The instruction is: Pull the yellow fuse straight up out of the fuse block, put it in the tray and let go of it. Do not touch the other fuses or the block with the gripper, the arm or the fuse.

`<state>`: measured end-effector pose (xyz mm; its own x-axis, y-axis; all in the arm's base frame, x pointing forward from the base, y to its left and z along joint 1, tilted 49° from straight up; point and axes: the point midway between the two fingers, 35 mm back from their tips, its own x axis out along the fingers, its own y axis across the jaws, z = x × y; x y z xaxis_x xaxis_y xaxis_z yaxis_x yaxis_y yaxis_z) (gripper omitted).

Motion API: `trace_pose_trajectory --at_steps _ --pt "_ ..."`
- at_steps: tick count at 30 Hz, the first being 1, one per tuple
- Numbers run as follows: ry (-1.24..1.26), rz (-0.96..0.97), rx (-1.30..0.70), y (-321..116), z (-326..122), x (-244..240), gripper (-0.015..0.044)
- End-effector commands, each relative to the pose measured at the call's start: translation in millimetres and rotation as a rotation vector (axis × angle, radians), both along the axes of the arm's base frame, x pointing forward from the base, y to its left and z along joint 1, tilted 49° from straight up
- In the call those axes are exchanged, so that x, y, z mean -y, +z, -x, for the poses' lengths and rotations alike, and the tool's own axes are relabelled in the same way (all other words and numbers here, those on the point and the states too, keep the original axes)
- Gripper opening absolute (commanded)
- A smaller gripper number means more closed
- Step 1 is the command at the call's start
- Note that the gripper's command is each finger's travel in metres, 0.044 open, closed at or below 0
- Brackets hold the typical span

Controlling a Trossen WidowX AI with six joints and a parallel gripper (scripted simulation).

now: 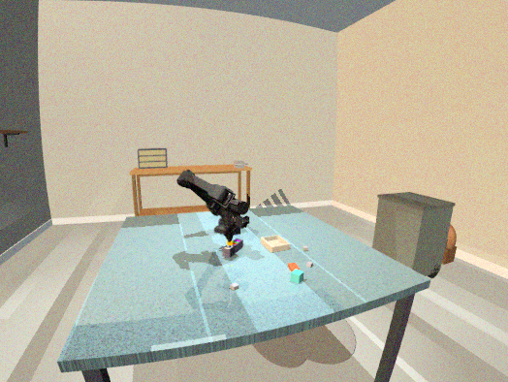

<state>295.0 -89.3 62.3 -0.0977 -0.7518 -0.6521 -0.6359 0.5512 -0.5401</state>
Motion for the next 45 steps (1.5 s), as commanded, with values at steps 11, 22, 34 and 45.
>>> trace_pose_trajectory --at_steps 11,22,34,45 --pt "-0.003 -0.002 0.006 5 -1 -6 0.0" --pt "-0.003 -0.003 0.006 12 -2 -14 0.0" --pt "-0.002 -0.004 0.006 19 -4 -27 0.0" --pt "0.004 -0.023 0.009 -23 -25 -70 0.0"
